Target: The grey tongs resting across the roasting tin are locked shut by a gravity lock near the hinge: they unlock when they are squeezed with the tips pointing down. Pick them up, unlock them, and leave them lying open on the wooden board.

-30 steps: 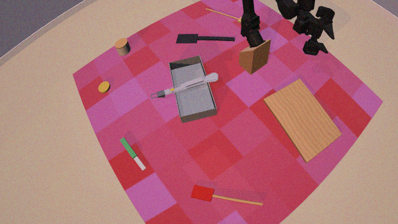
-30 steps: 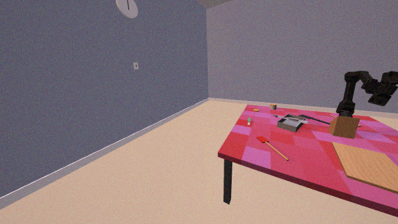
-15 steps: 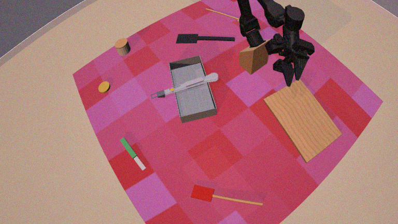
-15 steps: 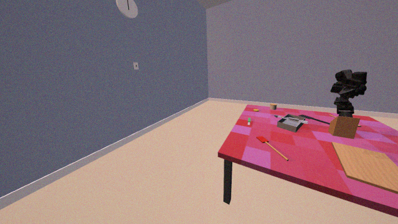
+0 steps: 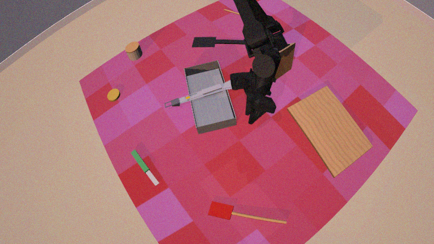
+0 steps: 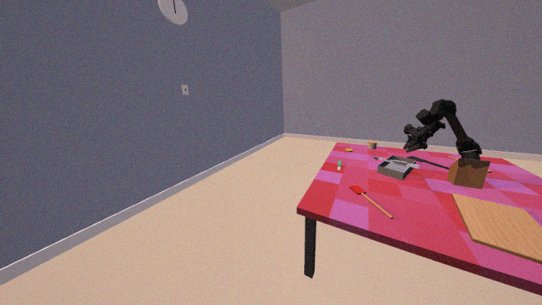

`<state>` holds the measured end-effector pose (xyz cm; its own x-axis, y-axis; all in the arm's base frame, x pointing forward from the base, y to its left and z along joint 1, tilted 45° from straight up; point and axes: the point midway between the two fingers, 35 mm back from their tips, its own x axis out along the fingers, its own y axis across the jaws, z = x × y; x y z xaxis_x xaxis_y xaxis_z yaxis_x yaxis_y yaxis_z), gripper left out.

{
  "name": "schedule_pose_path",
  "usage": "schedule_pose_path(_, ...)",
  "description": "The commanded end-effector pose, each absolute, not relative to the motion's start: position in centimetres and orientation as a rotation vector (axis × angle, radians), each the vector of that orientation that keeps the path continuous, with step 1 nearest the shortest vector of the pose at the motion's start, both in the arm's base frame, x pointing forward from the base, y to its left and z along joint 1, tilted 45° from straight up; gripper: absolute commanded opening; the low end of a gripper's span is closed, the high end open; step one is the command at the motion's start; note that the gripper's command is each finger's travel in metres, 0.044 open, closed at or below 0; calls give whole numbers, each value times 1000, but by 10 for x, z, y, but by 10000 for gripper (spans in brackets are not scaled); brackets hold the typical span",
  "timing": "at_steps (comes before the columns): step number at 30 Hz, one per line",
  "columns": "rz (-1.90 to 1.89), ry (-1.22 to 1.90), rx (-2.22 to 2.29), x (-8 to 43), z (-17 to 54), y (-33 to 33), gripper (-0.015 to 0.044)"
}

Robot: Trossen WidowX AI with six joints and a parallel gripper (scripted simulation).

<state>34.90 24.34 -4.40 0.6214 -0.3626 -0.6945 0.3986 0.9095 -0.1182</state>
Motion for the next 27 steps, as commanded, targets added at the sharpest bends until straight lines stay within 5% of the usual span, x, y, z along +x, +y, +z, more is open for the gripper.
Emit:
schedule_pose_path(1, -588, 834, -64, 373, -41, 193, 260)
schedule_pose_path(19, -1131, 1221, -592, 405, 32, -25, 260)
schedule_pose_path(27, -1150, 1251, -620, 404, 38, -36, 260)
